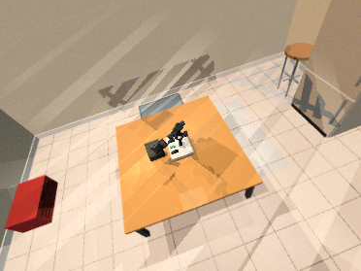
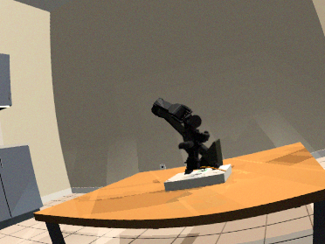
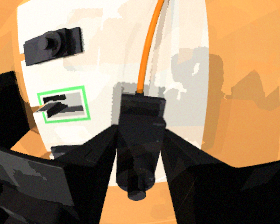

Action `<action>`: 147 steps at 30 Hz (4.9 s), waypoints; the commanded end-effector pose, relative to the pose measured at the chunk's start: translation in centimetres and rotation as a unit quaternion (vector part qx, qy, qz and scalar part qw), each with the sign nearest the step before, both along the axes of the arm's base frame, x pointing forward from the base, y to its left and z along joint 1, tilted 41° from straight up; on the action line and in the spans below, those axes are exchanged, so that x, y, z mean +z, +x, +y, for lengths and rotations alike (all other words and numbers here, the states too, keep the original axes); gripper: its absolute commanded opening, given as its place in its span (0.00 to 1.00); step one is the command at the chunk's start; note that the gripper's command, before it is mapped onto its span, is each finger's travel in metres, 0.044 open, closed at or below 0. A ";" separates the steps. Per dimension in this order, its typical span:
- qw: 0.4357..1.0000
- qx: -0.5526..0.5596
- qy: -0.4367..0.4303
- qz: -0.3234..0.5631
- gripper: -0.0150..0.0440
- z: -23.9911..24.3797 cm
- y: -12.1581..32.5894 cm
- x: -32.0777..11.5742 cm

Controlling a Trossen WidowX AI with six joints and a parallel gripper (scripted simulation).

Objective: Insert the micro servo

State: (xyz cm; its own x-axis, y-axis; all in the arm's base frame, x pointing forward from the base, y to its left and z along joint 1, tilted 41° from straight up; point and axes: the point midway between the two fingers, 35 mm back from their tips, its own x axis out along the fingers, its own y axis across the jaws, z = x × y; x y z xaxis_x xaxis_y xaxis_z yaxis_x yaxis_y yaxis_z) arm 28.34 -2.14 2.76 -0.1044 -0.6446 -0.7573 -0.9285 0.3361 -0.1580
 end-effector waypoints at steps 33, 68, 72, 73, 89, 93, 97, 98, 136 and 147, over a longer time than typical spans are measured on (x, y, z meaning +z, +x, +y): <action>0.815 0.440 0.062 0.372 0.25 0.2 0.0 0.0; 0.631 0.589 0.083 0.499 0.25 1.3 -5.5 -0.2; 0.630 0.589 0.084 0.499 0.25 1.6 -7.4 -0.3; 0.630 0.589 0.084 0.499 0.25 1.7 -7.8 -0.3; 0.630 0.589 0.084 0.500 0.25 1.8 -10.9 -1.0; 0.630 0.589 0.084 0.500 0.25 1.4 -11.0 -1.5; 0.630 0.588 0.084 0.500 0.25 1.0 -11.0 -1.9; 0.630 0.588 0.084 0.500 0.25 1.0 -11.0 -1.9; 0.630 0.588 0.084 0.500 0.25 -0.6 -11.3 -3.8; 0.630 0.588 0.084 0.500 0.25 -1.4 -11.4 -4.7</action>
